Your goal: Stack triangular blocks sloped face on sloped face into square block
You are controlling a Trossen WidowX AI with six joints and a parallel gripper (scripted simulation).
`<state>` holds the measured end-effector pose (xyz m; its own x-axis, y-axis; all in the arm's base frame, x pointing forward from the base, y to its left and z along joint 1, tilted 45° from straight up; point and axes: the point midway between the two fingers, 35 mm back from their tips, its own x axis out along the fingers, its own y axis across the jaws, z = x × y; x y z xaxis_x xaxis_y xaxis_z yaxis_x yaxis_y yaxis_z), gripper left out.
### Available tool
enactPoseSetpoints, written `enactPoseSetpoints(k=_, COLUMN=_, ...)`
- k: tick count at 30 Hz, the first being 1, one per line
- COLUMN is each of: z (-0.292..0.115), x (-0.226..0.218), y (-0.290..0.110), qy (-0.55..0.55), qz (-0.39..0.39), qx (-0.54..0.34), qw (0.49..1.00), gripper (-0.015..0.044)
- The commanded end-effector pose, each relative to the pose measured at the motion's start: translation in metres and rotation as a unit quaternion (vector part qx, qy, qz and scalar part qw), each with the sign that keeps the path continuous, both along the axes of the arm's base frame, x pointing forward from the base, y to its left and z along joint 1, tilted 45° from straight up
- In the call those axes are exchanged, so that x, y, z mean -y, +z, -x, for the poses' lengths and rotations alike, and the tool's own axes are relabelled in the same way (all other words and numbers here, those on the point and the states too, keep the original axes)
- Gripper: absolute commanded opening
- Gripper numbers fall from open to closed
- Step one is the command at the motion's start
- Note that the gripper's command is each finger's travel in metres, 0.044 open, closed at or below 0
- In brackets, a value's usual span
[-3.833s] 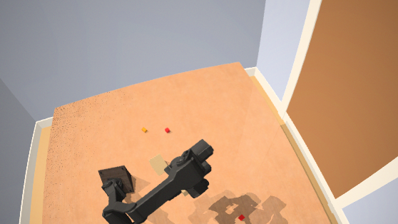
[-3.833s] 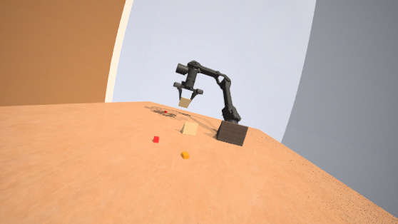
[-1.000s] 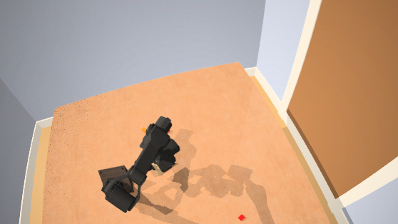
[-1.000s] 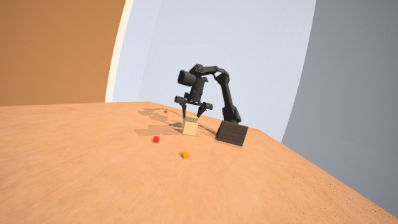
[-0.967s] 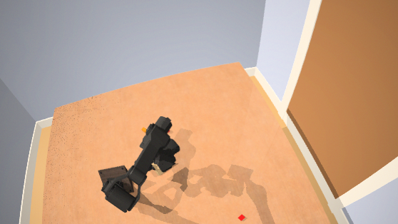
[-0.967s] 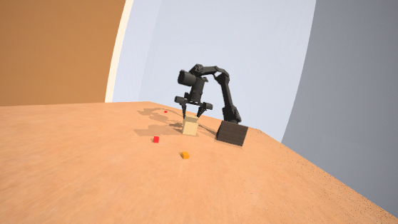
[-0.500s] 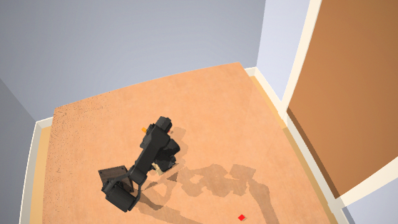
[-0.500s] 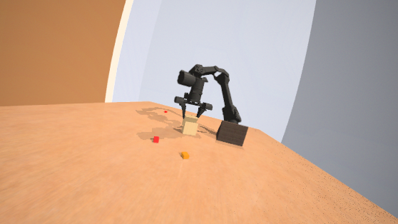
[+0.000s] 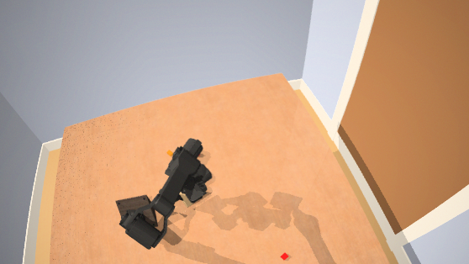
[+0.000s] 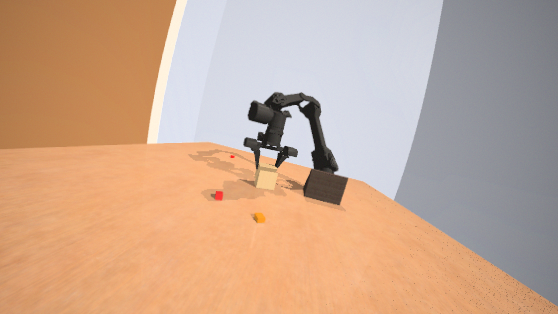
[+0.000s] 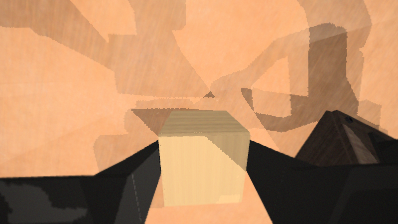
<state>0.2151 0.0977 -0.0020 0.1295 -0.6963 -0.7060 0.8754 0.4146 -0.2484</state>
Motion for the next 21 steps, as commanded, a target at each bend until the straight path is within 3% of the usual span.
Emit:
enactPoseSetpoints(k=1, z=-0.0002, x=0.0021, y=-0.0027, qy=0.003, qz=0.003, qx=0.0, qw=1.0, gripper=0.0)
enactPoseSetpoints(k=21, z=0.0008, x=0.0062, y=-0.0103, qy=0.003, qz=0.003, qx=-0.001, qw=1.0, gripper=0.0)
